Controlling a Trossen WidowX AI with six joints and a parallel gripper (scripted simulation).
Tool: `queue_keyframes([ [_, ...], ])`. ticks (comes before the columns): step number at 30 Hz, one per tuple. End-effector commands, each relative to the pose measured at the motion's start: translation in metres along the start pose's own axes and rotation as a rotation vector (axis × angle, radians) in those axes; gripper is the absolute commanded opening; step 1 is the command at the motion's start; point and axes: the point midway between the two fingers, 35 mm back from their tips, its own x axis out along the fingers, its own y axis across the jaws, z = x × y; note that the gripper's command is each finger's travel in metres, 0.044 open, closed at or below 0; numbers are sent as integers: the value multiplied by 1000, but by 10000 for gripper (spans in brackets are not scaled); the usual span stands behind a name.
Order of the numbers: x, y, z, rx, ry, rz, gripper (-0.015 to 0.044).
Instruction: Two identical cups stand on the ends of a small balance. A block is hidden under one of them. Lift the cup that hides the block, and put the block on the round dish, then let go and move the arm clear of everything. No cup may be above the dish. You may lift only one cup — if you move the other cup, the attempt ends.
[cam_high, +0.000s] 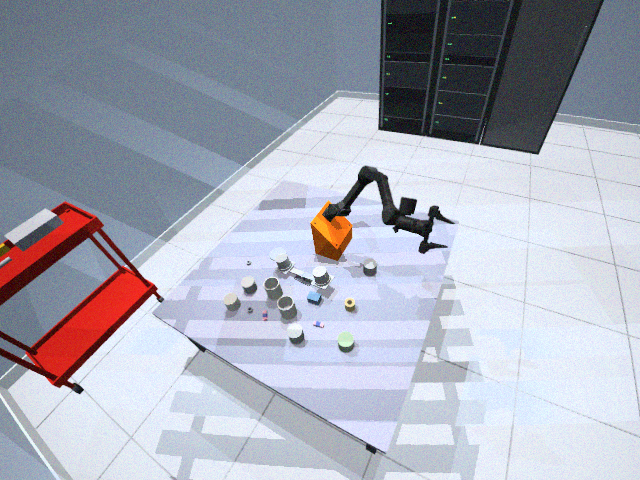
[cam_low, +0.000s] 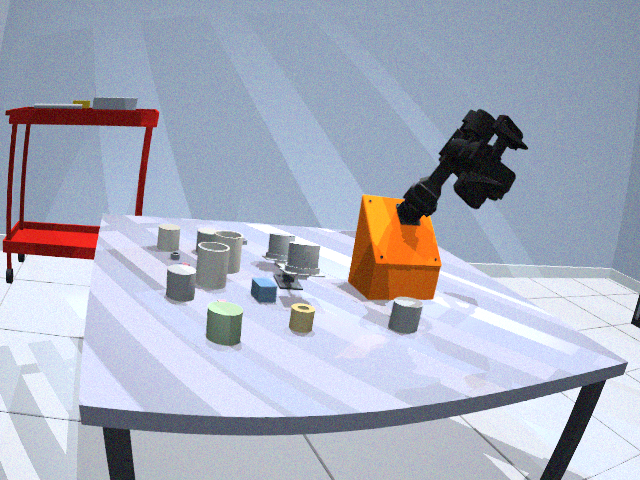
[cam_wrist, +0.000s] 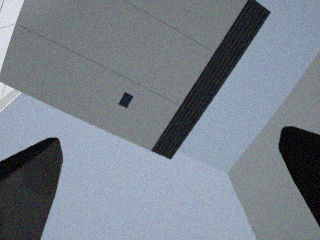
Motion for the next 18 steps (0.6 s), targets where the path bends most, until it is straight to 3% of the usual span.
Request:
queue_keyframes([
  [1, -14, 29, -13, 45, 22, 109, 440],
  [18, -91, 116, -70, 229, 206, 462, 440],
])
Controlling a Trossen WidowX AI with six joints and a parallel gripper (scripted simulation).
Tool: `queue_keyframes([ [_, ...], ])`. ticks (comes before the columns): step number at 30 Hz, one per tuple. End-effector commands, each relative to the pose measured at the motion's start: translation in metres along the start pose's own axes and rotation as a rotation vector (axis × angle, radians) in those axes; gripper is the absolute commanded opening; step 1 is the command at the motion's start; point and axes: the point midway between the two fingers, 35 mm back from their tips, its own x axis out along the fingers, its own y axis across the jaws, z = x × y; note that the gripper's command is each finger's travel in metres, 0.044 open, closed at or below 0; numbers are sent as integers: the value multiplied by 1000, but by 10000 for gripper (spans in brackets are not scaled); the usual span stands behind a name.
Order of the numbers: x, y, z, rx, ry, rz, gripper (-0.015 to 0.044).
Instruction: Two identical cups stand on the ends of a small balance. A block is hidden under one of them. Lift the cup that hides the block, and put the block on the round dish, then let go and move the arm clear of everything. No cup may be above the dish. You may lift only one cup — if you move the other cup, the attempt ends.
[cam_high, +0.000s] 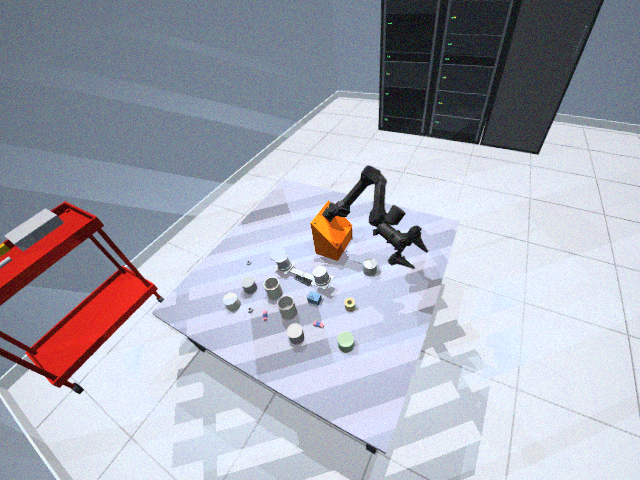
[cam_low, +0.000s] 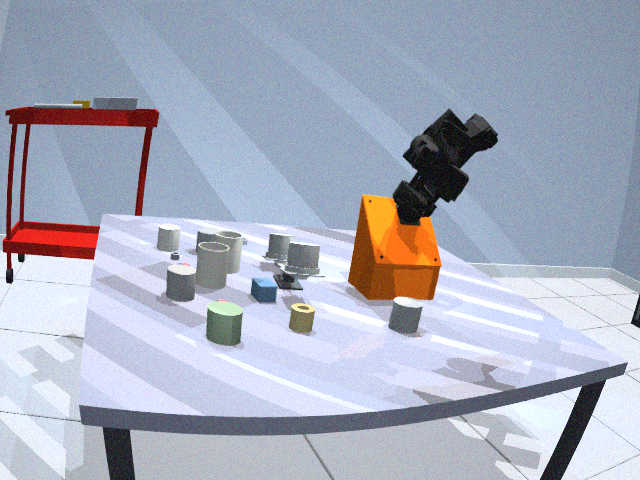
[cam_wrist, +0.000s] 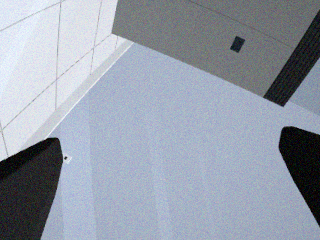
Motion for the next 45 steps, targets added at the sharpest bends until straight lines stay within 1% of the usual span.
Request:
queue_keyframes([
  [1, -14, 27, -22, 72, 55, 93, 440],
  [12, -60, 81, -71, 247, 225, 274, 440],
  [24, -127, 130, -113, 475, 442, 415, 440],
  [35, -197, 165, -136, 711, 661, 487, 440],
  [45, -262, 190, -142, 945, 867, 497, 440],
])
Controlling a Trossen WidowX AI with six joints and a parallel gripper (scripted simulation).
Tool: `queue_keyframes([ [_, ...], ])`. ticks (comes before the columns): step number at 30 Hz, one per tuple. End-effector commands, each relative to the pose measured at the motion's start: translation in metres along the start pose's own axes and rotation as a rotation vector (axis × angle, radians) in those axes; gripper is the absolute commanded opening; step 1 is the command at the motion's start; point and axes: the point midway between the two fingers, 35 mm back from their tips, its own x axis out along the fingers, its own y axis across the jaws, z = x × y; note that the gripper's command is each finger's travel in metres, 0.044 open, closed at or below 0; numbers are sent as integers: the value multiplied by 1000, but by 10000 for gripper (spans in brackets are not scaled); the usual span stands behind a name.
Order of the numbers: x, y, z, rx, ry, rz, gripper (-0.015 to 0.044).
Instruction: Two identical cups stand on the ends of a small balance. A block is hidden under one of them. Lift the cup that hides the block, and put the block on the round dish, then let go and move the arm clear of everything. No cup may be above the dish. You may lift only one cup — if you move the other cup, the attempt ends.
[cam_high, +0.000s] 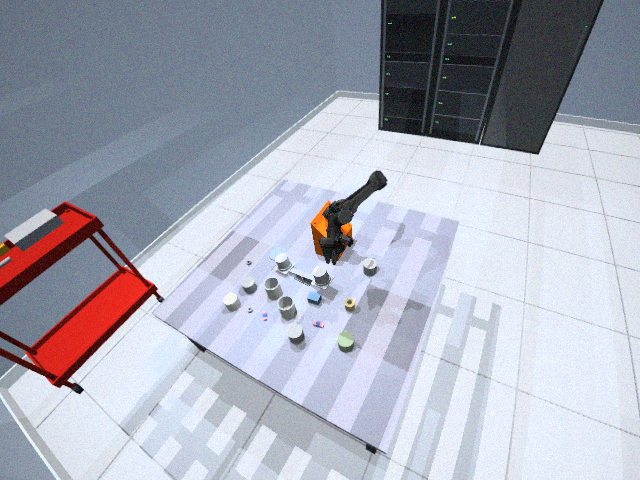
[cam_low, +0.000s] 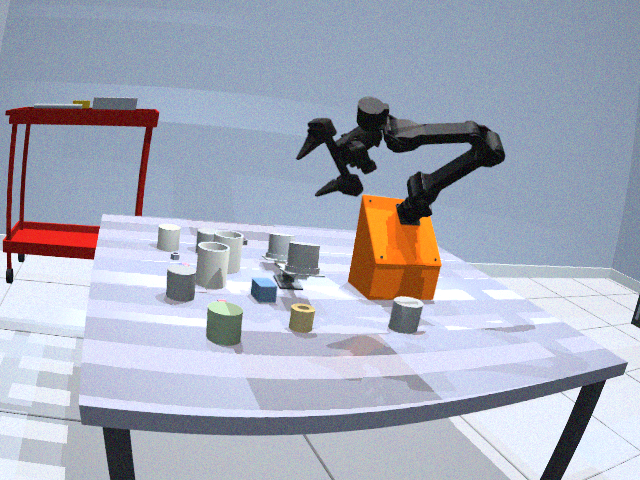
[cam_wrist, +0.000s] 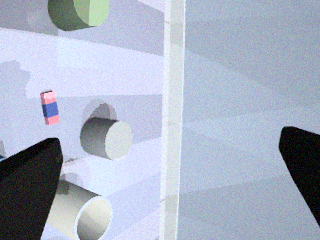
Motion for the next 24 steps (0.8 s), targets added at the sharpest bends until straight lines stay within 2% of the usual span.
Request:
queue_keyframes([
  [1, -11, 10, -29, 135, 64, 20, 440],
  [13, -46, 39, -91, 489, 215, 26, 440],
  [24, -77, 70, -129, 815, 313, 4, 440],
])
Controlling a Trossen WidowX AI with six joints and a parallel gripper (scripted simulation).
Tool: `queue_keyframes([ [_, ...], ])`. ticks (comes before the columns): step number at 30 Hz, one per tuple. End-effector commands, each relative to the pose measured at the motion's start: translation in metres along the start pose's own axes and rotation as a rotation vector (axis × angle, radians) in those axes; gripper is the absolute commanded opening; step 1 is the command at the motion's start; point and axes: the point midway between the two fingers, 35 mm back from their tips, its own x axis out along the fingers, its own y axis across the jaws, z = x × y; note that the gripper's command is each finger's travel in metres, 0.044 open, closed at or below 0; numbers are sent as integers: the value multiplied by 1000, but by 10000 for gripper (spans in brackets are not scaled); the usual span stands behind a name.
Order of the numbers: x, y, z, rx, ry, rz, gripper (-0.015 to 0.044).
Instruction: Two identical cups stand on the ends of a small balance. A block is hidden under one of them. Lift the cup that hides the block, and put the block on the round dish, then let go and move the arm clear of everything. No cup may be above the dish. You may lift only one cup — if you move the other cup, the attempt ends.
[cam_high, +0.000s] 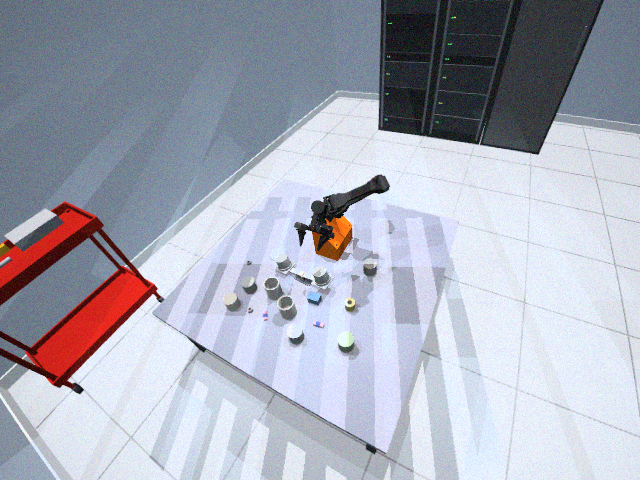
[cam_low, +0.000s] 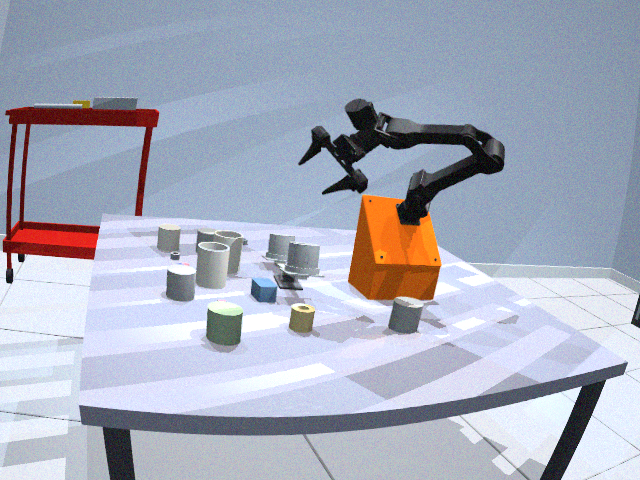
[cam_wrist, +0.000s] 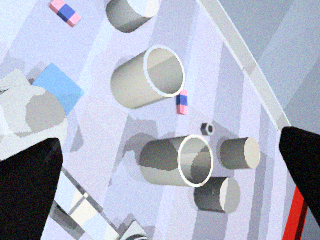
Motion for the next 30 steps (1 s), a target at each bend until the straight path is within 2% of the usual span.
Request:
queue_keyframes([
  [1, -7, 3, -22, 145, 31, 2, 440],
  [20, -37, 26, -96, 745, 95, -24, 440],
  [30, -47, 42, -116, 1005, 84, -34, 440],
])
